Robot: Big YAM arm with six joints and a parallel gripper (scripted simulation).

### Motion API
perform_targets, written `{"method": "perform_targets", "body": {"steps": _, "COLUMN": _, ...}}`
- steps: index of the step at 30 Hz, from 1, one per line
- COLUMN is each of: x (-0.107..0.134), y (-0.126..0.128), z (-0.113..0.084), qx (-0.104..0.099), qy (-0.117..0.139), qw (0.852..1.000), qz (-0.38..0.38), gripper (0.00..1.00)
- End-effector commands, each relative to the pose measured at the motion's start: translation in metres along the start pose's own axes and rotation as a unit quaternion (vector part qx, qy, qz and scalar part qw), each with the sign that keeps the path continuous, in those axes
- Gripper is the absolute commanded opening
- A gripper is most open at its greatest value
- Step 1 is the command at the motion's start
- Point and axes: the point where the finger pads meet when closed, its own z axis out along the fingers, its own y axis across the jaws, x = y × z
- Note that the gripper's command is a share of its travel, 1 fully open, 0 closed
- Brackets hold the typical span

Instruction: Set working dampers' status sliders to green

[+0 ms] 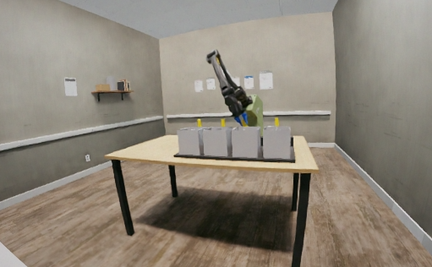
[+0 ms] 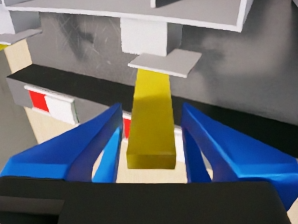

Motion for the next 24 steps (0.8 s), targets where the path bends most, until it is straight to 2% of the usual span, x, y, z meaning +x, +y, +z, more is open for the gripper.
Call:
{"method": "perform_targets", "body": {"steps": 1, "x": -0.004, "y": -0.003, "z": -0.007, "qx": 0.002, "qy": -0.006, "qw": 1.000, "qz": 0.000, "gripper": 0.36}}
{"method": "perform_targets", "body": {"steps": 9, "x": -0.018, "y": 0.000, "z": -0.026, "qx": -0.001, "qy": -0.019, "qw": 1.000, "qz": 0.001, "gripper": 0.36}}
{"method": "perform_targets", "body": {"steps": 24, "x": -0.020, "y": 0.002, "z": -0.072, "qx": -0.003, "qy": -0.022, "qw": 1.000, "qz": 0.002, "gripper": 0.36}}
